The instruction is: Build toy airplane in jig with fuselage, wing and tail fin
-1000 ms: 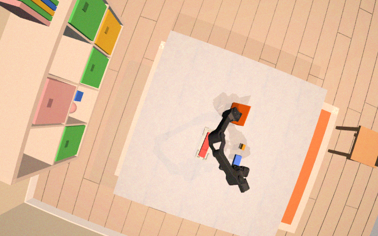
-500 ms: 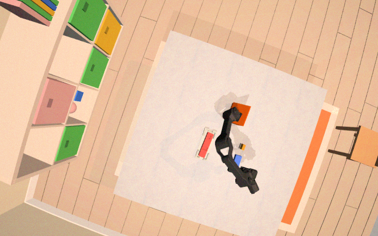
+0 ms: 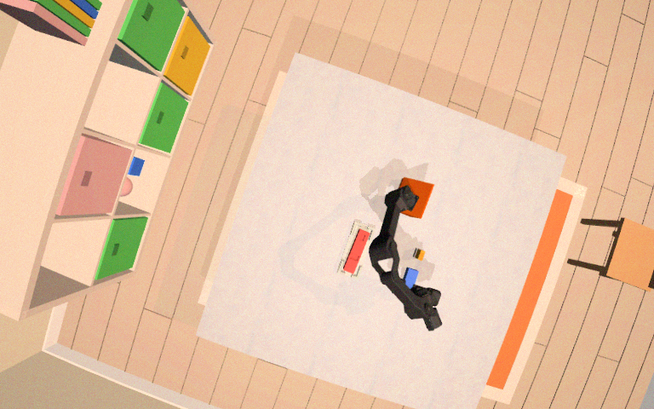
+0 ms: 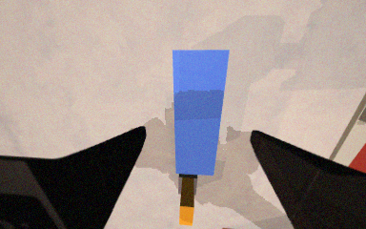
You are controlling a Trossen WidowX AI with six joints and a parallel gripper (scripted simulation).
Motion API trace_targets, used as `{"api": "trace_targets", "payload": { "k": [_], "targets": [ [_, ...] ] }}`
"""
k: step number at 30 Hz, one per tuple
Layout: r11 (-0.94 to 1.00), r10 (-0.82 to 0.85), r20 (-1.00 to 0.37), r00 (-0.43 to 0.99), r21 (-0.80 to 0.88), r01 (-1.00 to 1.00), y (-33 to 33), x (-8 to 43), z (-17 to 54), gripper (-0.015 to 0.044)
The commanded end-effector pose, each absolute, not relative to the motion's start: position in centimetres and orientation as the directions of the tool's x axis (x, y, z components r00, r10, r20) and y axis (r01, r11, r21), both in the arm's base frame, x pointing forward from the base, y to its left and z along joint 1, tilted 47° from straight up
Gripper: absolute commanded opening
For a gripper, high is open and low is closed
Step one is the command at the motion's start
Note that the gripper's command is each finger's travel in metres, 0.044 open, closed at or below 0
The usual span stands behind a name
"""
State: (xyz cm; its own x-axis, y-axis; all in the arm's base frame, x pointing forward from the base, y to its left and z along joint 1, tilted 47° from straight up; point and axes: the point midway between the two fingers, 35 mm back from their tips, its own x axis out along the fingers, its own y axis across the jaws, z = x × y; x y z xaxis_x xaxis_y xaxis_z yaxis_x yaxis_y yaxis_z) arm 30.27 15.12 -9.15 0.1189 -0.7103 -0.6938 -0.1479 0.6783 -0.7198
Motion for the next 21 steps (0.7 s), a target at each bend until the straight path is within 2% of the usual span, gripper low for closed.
{"api": "trace_targets", "payload": {
  "k": [1, 21],
  "targets": [
    [0.674, -0.713, -0.691, 0.121, -0.723, -0.153, 14.6, 30.3, -9.6, 0.044],
    [0.673, -0.714, -0.69, 0.121, -0.723, -0.152, 12.3, 30.7, -11.8, 0.044]
  ]
}}
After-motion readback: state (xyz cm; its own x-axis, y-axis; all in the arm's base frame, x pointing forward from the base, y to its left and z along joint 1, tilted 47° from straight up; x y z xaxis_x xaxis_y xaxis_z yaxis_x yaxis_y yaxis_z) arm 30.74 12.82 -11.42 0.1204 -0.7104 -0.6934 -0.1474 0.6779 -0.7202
